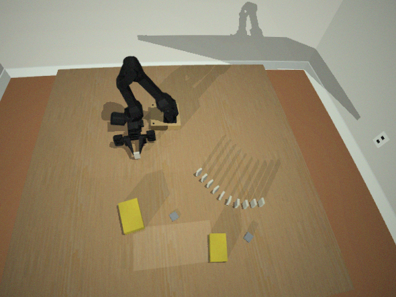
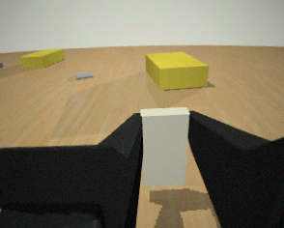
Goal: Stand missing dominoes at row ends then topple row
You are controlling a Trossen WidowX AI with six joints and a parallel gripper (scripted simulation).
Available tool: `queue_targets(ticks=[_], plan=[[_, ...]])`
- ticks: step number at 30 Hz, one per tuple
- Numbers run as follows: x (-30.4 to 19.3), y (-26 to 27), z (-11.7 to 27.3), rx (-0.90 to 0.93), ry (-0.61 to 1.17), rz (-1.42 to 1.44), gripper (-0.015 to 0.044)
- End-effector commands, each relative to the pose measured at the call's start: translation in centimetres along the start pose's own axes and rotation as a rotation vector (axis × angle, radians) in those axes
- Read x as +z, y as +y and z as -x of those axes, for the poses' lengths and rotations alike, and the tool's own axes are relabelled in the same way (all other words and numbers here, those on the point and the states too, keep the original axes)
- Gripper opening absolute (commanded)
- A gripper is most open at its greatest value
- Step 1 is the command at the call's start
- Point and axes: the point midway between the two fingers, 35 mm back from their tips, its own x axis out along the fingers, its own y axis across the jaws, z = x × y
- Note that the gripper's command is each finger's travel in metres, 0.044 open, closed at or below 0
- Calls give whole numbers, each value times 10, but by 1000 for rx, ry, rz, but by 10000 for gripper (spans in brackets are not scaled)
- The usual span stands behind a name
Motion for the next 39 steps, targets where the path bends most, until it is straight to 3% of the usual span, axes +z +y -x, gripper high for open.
queue_targets(ticks=[1, 38, 39], plan=[[-3, 1, 0, -2, -3, -7, 107], [-7, 9, 1, -15, -16, 7, 107], [-7, 9, 1, -15, -16, 7, 133]])
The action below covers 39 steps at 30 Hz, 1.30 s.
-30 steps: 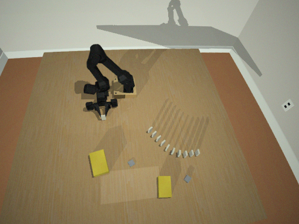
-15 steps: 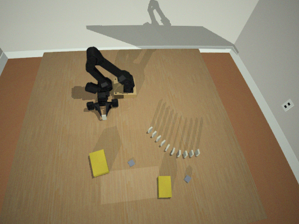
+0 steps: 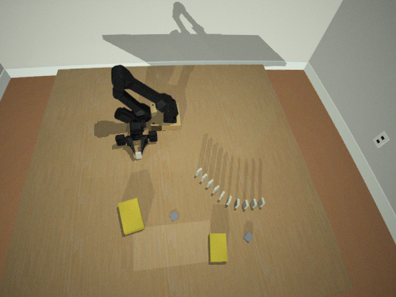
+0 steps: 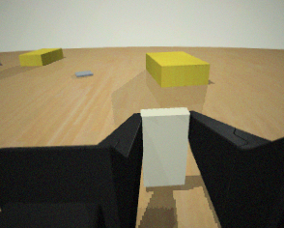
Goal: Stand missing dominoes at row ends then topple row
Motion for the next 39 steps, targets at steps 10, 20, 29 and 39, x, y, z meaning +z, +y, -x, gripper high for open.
queue_targets(ticks=[10, 20, 29, 39], plan=[[0, 1, -1, 2, -2, -6, 396], [23, -3, 0, 2, -2, -3, 440], [49, -6, -2, -3, 15, -12, 440], [28, -65, -68, -87, 483, -197, 440]])
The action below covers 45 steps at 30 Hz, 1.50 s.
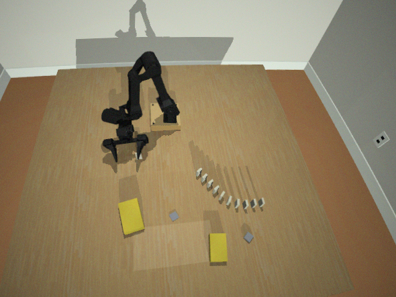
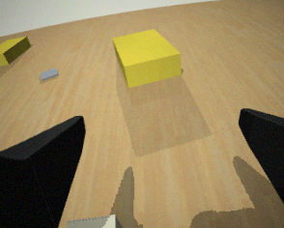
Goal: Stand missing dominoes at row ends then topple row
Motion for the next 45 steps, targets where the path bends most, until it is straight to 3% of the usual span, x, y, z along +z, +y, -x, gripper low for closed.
queue_targets(ticks=[1, 7, 17, 24, 37, 45], plan=[[2, -17, -33, -57, 313, -73, 440], [11, -4, -36, -92, 721, -43, 440], [38, 33, 1, -79, 1153, 86, 440], [49, 50, 23, -52, 1301, 129, 440], [48, 50, 23, -52, 1303, 130, 440], [-8, 43, 8, -51, 1303, 130, 440]])
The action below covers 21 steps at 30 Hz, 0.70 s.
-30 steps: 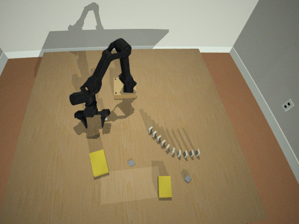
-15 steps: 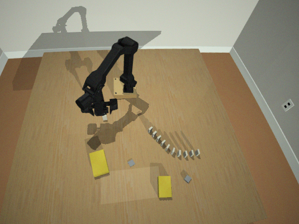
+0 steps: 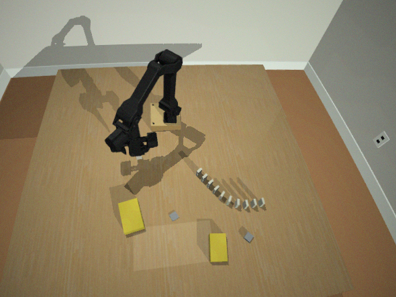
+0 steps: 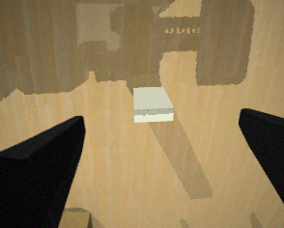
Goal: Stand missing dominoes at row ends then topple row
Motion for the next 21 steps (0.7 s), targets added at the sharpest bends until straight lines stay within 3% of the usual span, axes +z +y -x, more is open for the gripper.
queue_targets(ticks=[1, 15, 21], plan=[[-5, 3, -27, 9, 16, -2, 440], [-5, 4, -43, 10, 16, -2, 440], [-5, 4, -43, 10, 16, -2, 282]])
